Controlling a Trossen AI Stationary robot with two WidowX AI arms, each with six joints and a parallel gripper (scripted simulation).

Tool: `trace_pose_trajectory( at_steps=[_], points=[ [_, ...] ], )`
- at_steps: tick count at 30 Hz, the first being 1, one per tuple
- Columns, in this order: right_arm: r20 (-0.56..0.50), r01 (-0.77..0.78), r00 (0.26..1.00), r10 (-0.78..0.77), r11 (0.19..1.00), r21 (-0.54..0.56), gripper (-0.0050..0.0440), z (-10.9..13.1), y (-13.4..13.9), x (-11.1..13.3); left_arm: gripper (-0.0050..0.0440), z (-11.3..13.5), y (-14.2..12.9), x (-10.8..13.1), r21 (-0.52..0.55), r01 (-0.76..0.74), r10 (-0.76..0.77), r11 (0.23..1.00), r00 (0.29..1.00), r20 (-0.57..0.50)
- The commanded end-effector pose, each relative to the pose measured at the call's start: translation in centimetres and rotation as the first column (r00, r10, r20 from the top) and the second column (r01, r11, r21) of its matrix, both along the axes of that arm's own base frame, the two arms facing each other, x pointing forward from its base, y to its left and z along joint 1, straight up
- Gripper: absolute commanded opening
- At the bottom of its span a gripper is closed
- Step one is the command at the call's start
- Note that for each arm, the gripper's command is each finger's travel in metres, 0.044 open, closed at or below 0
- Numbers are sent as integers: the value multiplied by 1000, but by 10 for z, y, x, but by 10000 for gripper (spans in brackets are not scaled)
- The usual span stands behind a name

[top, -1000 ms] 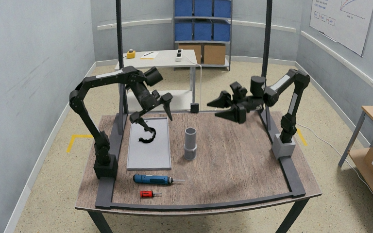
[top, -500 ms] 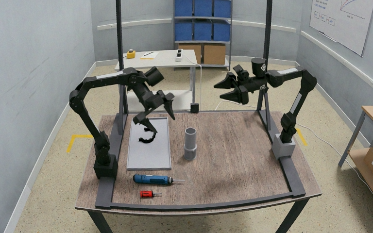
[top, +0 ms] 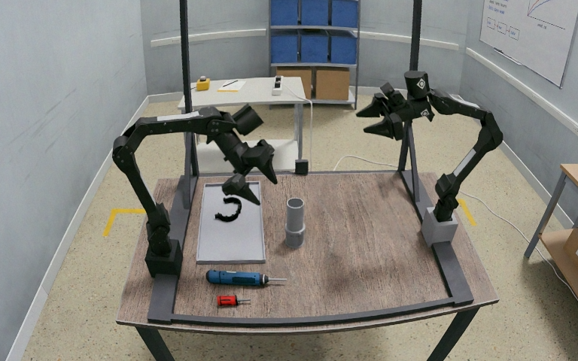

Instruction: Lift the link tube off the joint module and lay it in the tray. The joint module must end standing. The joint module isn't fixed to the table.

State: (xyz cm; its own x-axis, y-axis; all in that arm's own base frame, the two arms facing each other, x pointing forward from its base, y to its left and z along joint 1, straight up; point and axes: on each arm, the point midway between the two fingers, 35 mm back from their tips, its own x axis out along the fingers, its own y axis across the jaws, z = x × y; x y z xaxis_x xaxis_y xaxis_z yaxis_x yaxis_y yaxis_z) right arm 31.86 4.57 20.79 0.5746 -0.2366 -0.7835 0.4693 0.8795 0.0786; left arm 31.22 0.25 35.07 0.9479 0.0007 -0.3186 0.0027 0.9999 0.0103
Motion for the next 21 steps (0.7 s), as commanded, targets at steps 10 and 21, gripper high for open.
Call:
trace_pose_trajectory(
  at_steps=[10,21],
  points=[
    [-195,-509,842,503,860,22,440,-25,48,52,440,-18,-19,-63,-14,22,-25,1000,979,-201],
    [-270,-678,696,666,732,58,440,-35,64,69,440,-22,-19,-62,-10,22,-23,1000,977,-214]
  ],
)
